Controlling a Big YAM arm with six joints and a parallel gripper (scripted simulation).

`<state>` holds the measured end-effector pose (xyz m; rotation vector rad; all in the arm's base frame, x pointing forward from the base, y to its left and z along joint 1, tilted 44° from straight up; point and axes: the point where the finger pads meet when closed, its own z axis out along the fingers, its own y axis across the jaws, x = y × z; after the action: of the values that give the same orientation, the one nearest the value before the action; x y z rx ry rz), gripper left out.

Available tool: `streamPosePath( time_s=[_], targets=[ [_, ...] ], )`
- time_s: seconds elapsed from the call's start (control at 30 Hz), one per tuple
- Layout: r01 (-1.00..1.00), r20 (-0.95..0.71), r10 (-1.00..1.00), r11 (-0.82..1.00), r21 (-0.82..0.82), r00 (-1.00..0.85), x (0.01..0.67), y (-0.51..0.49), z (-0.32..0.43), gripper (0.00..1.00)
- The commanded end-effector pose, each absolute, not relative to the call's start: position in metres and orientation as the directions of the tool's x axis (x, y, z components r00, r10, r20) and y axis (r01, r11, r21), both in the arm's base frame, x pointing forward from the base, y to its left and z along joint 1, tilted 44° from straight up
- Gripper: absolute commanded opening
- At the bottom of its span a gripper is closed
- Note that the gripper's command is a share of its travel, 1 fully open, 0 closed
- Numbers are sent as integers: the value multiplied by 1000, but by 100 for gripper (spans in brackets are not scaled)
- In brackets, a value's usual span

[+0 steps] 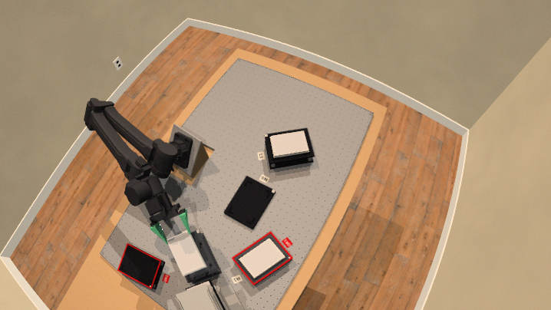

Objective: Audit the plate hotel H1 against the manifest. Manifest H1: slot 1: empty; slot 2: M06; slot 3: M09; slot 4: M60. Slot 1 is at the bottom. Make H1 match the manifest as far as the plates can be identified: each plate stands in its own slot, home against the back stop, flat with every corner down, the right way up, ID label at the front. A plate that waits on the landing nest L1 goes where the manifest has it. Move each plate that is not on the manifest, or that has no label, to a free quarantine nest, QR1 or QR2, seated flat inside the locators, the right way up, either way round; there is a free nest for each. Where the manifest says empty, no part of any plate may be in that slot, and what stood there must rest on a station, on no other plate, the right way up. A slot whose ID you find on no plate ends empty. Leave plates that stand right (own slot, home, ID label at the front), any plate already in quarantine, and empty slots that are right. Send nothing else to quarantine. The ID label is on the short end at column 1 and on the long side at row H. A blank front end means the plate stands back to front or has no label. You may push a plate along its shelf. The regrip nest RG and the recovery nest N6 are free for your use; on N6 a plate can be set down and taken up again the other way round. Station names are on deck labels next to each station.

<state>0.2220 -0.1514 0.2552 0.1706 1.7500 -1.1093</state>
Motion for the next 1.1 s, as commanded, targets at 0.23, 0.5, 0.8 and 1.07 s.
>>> streamPosePath(
  time_s=[0.23,0.5,0.8,1.07],
  targets=[
    [597,-812,-376,551,-583,-446,218,-156,269,86],
    [597,-812,-377,551,-584,-446,218,-159,265,86],
    [590,-807,-374,552,-589,-456,218,-162,257,86],
    [585,-804,-374,553,-593,-462,219,-165,253,86]
  ],
)
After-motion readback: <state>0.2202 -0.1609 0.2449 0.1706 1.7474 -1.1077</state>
